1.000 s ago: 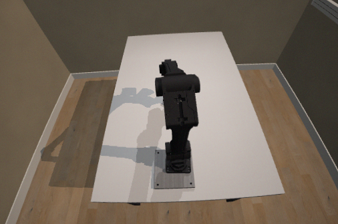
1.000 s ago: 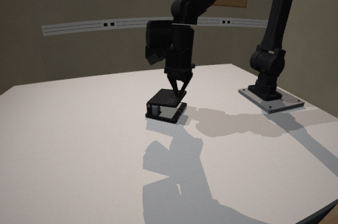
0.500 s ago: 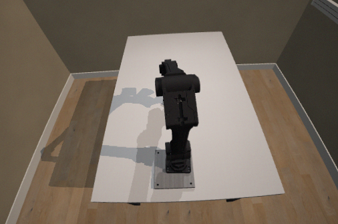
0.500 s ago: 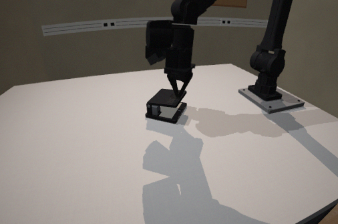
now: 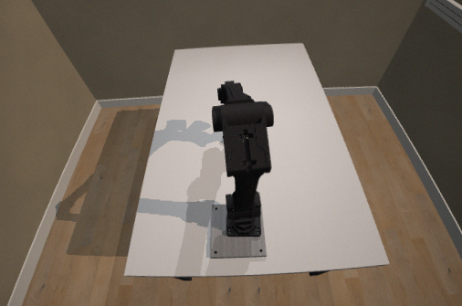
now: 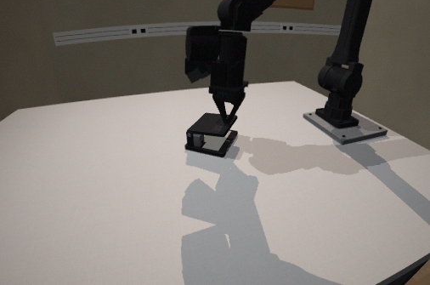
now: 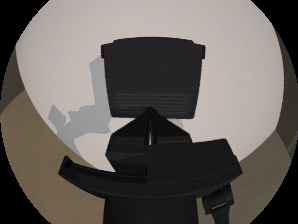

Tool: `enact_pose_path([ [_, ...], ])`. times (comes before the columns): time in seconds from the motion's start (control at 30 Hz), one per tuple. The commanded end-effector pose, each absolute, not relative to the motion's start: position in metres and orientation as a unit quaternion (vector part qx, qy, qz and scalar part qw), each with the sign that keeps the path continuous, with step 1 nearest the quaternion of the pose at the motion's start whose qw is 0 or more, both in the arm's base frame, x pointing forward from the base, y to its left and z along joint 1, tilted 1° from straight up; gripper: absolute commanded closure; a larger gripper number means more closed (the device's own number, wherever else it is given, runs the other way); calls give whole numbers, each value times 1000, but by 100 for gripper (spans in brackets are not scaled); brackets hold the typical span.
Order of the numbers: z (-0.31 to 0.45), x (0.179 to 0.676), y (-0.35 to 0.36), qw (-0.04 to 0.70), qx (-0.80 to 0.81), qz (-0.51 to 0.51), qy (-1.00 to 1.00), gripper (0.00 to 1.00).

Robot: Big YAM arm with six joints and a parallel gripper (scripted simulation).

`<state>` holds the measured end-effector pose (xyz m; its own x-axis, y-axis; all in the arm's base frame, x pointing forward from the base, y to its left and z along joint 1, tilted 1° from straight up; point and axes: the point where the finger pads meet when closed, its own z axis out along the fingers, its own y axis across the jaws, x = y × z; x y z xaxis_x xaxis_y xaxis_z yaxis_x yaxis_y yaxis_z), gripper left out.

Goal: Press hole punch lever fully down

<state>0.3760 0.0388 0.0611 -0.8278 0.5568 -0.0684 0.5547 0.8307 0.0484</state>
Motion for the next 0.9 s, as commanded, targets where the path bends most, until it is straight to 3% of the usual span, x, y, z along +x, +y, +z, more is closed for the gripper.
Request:
enact_pose_path([
  [0.0,26,363,45,8,288,1,957,100],
  [0.87,19,359,47,8,289,2,957,100],
])
